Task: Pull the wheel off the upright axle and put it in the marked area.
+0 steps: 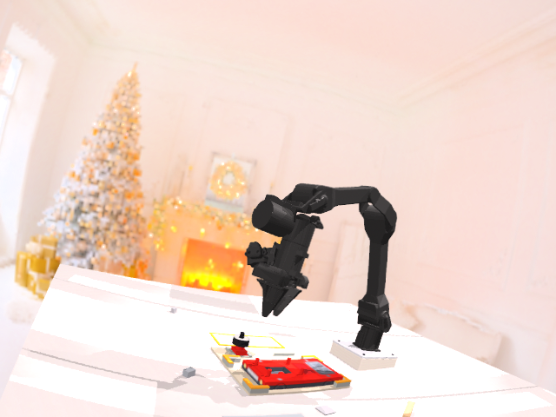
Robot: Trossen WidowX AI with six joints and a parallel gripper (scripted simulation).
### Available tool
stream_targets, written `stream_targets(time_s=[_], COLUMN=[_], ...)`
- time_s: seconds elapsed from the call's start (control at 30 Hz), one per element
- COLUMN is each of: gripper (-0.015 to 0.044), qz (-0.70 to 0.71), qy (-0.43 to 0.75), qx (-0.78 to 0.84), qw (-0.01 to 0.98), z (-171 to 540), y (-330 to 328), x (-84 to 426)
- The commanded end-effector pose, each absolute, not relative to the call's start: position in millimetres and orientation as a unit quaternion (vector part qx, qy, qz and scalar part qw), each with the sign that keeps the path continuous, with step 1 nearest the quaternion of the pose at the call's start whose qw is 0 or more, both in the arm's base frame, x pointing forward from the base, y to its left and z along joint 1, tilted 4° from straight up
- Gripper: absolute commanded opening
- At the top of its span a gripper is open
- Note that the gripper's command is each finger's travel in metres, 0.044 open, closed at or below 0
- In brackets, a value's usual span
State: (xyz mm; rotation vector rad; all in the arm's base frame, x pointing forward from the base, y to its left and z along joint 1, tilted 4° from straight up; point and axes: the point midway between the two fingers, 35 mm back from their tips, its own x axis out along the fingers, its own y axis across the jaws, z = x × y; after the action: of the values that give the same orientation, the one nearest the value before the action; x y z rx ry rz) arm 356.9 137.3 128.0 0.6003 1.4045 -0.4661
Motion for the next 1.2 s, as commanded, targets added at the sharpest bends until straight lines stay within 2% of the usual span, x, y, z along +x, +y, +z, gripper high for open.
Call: stream_targets(time_s=[0.0, 0.23, 0.7, 1.17], gripper=[0.03, 0.03, 0.03, 0.03], qz=[-0.309, -0.473, -0.477, -0.477], qy=[0.602, 0.535, 0.533, 0.533], qx=[0.34, 0.445, 0.447, 0.447], qw=[0.652, 0.541, 0.538, 0.538], z=[120, 99, 96, 30], y=[97, 25, 25, 22], x=[373, 384, 377, 374])
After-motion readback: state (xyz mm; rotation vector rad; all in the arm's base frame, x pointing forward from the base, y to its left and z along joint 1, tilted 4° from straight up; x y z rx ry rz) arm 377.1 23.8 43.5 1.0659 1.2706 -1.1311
